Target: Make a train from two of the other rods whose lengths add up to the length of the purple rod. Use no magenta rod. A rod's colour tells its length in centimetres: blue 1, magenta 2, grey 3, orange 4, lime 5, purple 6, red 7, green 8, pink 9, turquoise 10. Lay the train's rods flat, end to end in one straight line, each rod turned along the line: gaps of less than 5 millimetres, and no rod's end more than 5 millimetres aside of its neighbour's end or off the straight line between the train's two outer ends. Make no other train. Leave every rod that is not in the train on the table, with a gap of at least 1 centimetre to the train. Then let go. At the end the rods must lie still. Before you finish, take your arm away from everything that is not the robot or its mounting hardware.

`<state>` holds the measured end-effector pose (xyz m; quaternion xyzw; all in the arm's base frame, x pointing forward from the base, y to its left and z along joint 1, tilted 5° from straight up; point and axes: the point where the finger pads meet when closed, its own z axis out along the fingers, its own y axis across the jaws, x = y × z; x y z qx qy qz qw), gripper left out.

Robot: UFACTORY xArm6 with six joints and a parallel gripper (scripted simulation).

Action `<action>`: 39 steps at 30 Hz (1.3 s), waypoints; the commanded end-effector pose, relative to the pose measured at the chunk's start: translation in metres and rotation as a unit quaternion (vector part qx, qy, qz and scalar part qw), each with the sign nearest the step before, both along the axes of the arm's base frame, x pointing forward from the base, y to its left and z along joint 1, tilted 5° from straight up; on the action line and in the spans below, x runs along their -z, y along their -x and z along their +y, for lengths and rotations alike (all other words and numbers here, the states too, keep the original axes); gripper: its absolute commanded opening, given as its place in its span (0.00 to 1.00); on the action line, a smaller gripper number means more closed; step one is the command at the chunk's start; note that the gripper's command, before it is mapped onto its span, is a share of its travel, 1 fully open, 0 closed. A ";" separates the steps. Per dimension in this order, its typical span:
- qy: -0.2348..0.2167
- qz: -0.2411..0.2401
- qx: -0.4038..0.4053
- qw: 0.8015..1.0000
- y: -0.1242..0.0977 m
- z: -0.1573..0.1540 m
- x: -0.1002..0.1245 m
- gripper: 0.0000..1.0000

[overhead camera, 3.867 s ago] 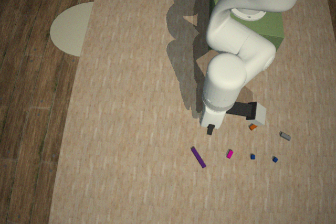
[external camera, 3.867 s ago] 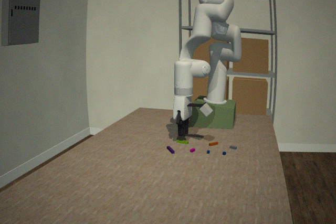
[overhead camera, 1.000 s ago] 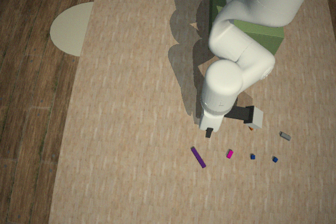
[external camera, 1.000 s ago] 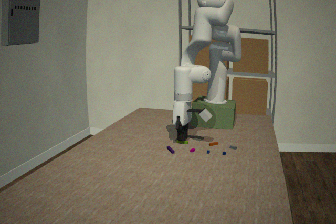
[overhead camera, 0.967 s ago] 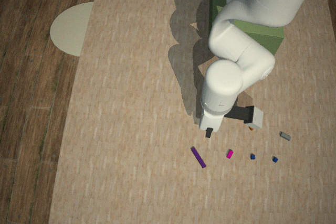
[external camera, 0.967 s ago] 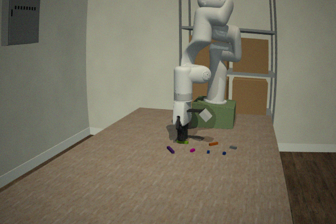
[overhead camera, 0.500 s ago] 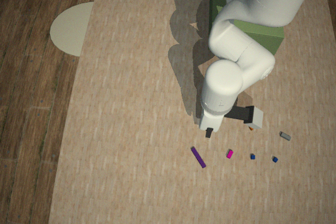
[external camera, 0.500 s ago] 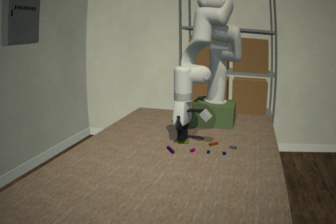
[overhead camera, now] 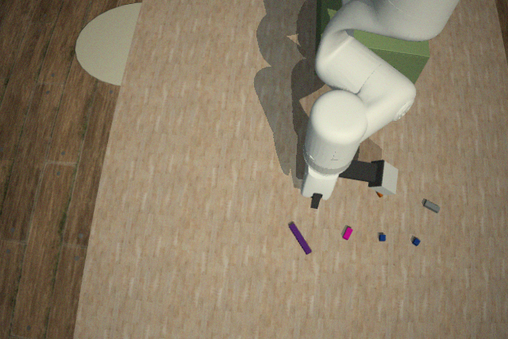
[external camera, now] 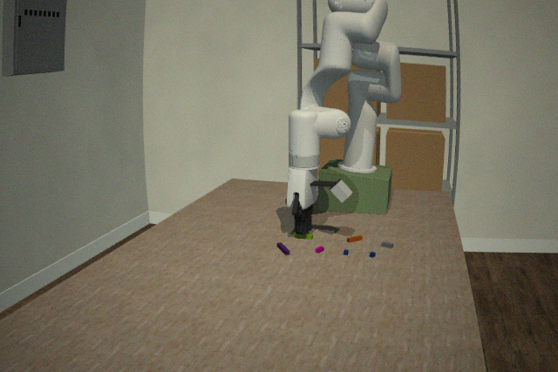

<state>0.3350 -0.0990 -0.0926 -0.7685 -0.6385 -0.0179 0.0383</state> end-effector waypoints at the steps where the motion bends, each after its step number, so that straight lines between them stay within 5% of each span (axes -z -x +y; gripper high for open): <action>1: 0.000 -0.001 0.000 1.000 -0.001 0.000 -0.001 0.24; 39: 0.000 -0.001 0.000 1.000 -0.001 0.001 0.013 0.24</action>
